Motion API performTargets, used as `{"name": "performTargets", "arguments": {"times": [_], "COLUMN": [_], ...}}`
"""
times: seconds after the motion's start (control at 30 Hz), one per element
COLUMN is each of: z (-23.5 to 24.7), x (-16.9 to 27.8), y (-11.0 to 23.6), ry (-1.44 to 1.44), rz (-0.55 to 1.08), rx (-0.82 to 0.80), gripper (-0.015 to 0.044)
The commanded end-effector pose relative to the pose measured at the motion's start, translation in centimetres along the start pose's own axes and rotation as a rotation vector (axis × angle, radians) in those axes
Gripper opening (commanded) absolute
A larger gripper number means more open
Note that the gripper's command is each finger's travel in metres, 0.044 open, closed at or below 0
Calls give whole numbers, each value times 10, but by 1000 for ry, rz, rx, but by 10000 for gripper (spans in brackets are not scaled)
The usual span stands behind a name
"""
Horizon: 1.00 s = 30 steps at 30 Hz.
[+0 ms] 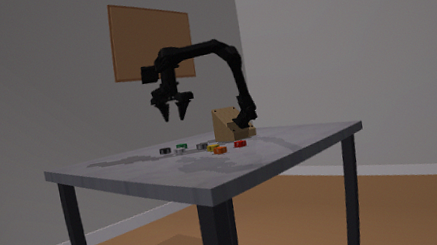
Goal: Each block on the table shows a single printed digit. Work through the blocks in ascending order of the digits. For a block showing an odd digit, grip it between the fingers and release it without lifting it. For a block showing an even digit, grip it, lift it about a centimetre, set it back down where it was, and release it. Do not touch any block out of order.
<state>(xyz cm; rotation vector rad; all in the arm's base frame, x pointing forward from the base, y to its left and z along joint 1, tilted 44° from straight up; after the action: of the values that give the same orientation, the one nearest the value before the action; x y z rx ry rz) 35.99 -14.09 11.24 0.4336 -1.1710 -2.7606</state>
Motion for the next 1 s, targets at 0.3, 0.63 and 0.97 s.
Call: {"name": "performTargets", "arguments": {"times": [0.3,0.63,0.97], "z": [-78,-78,-78], "x": [34,34,34], "y": [2,2,2], "ry": [7,7,7], "rz": [1,1,1], "rx": [9,9,9], "gripper": [400,400,400]}}
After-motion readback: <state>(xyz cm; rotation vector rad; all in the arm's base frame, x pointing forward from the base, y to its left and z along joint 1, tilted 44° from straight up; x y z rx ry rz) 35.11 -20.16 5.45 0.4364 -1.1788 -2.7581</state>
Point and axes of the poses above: the point midway between the two fingers, 35 mm back from their tips, its own y axis back along the fingers, its own z axis across the jaws, x = y × z, the point moved 8 cm from there along y, back along the fingers, and after that the axes turned 14 degrees about y, right-handed, at the moved point
